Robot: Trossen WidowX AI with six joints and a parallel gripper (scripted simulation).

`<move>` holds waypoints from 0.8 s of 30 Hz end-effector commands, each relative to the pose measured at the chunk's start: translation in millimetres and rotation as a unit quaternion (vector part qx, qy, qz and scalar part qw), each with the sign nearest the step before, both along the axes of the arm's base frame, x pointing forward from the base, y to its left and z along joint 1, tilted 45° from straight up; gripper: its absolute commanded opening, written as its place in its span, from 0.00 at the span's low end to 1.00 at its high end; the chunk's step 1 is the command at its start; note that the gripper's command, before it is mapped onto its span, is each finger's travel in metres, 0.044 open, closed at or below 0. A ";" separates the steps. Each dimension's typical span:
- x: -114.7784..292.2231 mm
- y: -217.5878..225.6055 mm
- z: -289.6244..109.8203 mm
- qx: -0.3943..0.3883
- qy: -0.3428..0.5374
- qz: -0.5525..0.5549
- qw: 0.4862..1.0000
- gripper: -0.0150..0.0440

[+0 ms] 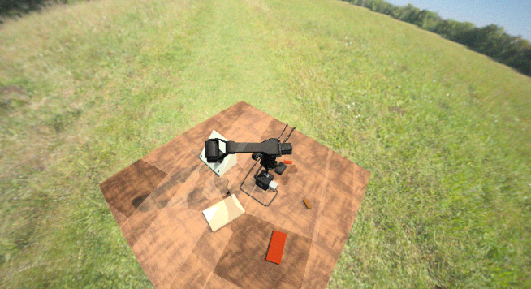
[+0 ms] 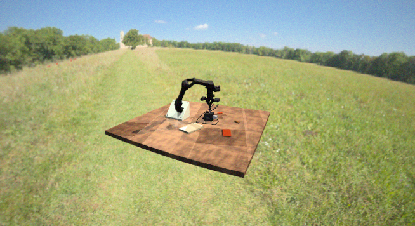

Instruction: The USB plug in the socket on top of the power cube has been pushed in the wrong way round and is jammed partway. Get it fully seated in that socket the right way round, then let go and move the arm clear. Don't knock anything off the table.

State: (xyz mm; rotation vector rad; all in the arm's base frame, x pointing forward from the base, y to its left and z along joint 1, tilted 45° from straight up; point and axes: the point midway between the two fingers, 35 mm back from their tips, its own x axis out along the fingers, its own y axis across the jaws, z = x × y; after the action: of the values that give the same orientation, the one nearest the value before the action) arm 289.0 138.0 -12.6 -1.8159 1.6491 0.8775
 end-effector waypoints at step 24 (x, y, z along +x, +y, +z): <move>-0.4 -1.2 -3.4 0.011 0.003 0.000 1.000 0.25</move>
State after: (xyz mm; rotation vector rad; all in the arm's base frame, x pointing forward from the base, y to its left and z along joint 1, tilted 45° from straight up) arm 289.4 137.1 -15.8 -1.8019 1.6385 0.8896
